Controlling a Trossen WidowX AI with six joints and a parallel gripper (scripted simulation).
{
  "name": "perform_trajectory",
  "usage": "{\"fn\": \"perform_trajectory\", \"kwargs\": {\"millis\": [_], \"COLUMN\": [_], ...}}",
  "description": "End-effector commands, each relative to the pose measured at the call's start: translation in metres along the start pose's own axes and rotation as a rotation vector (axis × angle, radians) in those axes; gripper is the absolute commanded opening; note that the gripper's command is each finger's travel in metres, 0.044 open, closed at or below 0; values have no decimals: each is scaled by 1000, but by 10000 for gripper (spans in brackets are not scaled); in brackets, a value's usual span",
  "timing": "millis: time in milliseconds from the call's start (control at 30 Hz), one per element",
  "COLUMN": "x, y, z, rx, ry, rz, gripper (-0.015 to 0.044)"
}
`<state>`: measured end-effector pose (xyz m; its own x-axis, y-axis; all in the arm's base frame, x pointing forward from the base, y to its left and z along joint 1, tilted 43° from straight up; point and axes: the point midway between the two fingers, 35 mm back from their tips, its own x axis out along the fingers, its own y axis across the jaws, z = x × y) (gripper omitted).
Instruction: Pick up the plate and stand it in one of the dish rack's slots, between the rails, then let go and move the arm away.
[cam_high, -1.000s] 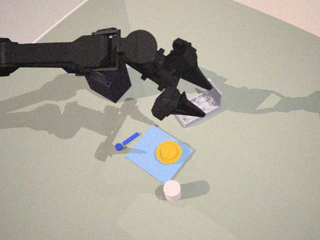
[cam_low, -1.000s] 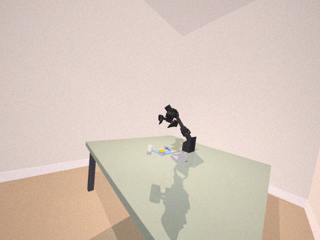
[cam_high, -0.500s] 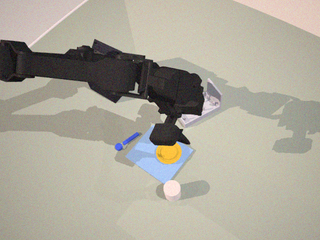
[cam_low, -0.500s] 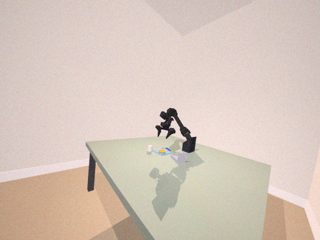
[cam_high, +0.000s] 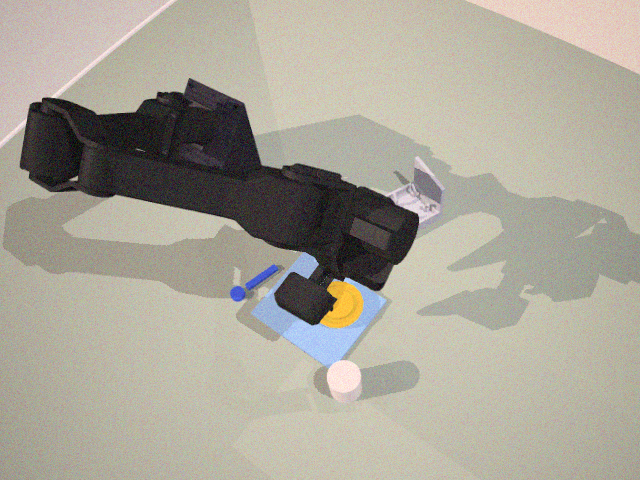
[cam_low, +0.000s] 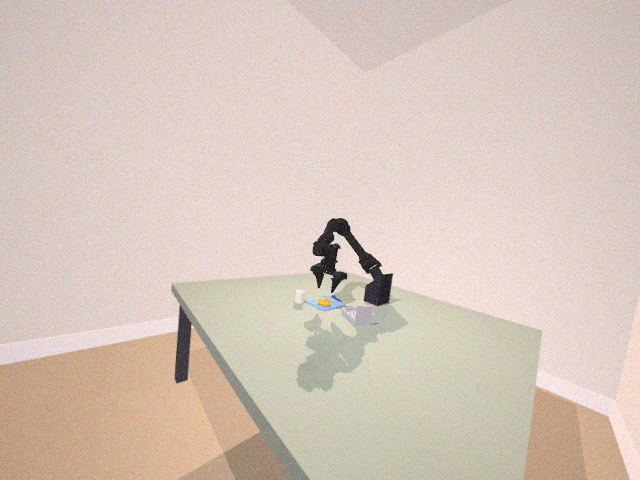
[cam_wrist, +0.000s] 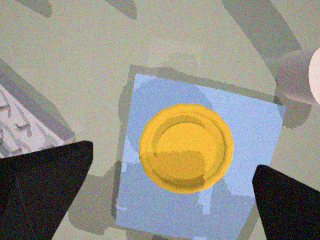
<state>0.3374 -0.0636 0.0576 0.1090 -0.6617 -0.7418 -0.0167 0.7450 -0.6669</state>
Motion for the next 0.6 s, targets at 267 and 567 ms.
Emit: {"fn": "perform_trajectory", "kwargs": {"millis": [267,567], "x": [16,30], "y": [-8,-8], "z": [-11,-12], "rx": [43,43], "ry": [81,81], "rz": [-25,-25], "gripper": [400,400]}}
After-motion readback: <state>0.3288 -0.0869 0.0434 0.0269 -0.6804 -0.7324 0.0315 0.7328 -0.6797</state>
